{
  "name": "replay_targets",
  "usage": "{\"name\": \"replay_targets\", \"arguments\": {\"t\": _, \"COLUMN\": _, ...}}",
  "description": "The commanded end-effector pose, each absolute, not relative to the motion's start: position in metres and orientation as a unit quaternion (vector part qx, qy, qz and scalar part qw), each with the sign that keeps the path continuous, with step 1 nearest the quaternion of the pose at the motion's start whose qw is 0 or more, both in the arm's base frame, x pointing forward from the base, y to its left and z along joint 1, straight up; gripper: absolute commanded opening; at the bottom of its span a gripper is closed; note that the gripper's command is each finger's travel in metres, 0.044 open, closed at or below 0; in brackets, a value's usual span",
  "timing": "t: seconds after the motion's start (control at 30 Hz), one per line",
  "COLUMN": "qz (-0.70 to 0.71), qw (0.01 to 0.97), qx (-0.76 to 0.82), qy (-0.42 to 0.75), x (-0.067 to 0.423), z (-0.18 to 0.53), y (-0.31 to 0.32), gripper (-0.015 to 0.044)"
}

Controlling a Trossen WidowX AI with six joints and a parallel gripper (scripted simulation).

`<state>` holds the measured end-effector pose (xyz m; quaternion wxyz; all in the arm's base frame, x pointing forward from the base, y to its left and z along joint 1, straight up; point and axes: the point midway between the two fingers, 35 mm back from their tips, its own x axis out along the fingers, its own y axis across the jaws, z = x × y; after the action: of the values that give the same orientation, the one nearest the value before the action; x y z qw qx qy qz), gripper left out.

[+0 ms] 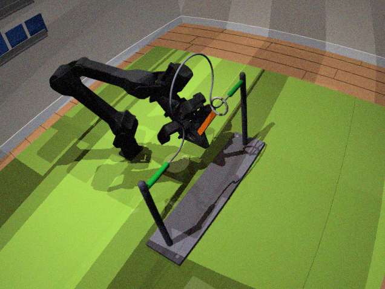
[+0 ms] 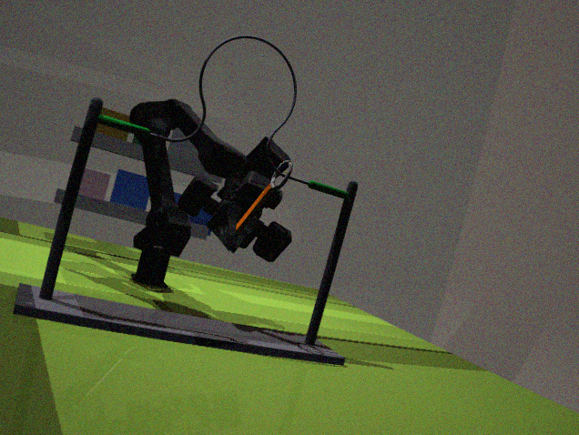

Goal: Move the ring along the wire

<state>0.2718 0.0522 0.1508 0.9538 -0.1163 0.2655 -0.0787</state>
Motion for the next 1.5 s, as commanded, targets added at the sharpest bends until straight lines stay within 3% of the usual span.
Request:
{"name": "replay_targets", "arguments": {"t": 0.0, "qz": -0.070, "qw": 0.957, "qx": -0.088, "qy": 0.268, "x": 0.273, "z": 0.150, "y": 0.063, "gripper": -0.0150}}
{"name": "replay_targets", "arguments": {"t": 1.47, "qz": -0.047, "qw": 0.961, "qx": -0.008, "qy": 0.272, "x": 0.272, "z": 0.149, "y": 0.126, "gripper": -0.0150}}
